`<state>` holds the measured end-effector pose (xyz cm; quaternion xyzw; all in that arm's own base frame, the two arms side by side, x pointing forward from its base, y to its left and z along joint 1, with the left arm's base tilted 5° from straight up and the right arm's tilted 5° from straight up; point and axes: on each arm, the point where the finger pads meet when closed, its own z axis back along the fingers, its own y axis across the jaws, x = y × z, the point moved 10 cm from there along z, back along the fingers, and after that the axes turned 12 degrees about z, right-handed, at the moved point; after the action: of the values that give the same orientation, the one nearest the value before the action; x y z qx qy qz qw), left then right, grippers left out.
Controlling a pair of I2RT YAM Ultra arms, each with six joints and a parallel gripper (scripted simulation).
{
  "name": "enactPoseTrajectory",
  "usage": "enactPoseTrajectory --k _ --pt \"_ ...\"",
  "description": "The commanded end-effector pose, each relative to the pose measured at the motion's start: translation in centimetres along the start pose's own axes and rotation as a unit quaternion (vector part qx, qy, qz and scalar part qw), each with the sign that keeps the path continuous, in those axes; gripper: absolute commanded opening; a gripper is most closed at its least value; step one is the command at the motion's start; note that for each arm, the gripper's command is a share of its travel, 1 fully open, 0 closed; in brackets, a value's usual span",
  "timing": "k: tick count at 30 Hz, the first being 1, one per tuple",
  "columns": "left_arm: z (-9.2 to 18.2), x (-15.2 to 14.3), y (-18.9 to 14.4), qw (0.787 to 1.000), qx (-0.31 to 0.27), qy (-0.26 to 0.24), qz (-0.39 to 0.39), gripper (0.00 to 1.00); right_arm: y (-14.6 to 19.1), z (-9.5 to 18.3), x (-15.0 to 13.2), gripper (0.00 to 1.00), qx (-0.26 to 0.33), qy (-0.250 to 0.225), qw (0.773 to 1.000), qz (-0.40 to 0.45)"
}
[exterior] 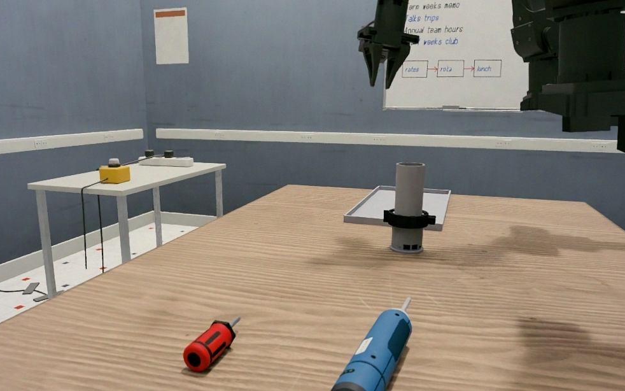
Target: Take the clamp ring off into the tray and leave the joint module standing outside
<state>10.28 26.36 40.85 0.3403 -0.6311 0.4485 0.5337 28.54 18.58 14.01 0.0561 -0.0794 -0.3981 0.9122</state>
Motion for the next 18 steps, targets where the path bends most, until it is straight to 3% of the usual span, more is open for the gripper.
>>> enactPoseTrajectory --k 1,7,12,15,18 --pt "-0.6 -1.5 -0.6 0.999 -0.015 0.032 -0.001 0.30 -0.3 0.0 0.3 0.30 0.012 0.008 1.000 0.007" --pt "-2.5 -6.3 -3.4 0.990 -0.093 0.107 -0.009 0.30 -0.2 -2.8 1.1 0.30 0.006 0.049 0.998 0.049" --pt "-4.7 -8.2 -6.3 0.978 -0.161 0.131 -0.013 0.30 -1.2 -5.4 1.3 0.30 -0.007 0.080 0.994 0.078" --pt "-4.7 -8.2 -6.3 0.978 -0.161 0.131 -0.013 0.30 0.2 -4.6 1.3 0.30 0.014 0.074 0.994 0.085" --pt "-3.7 -9.5 -6.6 0.974 -0.172 0.147 -0.014 0.30 -1.1 -4.7 1.6 0.30 0.012 0.081 0.993 0.084"
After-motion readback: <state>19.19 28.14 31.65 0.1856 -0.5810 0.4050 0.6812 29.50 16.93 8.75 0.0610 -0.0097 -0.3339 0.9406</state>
